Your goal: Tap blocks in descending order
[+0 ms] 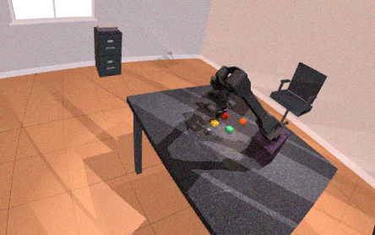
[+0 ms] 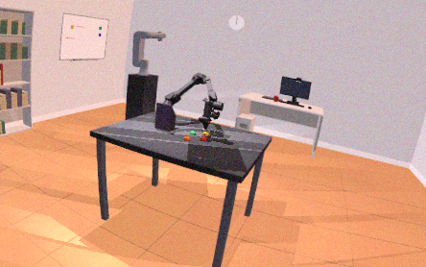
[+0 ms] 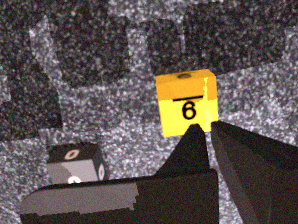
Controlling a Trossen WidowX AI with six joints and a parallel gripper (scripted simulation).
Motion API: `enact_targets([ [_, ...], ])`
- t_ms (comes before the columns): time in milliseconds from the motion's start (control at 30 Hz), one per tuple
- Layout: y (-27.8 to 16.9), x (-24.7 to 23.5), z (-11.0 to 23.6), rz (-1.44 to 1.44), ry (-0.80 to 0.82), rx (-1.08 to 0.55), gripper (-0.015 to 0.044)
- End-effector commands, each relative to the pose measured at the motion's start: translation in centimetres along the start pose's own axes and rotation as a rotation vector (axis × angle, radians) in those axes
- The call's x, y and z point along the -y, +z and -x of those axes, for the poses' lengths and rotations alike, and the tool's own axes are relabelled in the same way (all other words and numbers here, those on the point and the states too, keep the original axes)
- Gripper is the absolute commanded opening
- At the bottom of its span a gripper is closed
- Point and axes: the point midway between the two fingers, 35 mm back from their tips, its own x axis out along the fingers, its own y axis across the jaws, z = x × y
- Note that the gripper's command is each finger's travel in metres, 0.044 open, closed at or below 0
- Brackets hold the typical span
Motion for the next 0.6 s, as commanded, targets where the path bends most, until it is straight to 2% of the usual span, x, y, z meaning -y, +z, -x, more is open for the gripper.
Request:
enact_targets([
  [0,0.0,-0.1,0.0,-0.001,0.006,0.002,0.0020],
  [567,0.1,-0.1,-2.5,-0.001,0.006,0.002,0.0020],
])
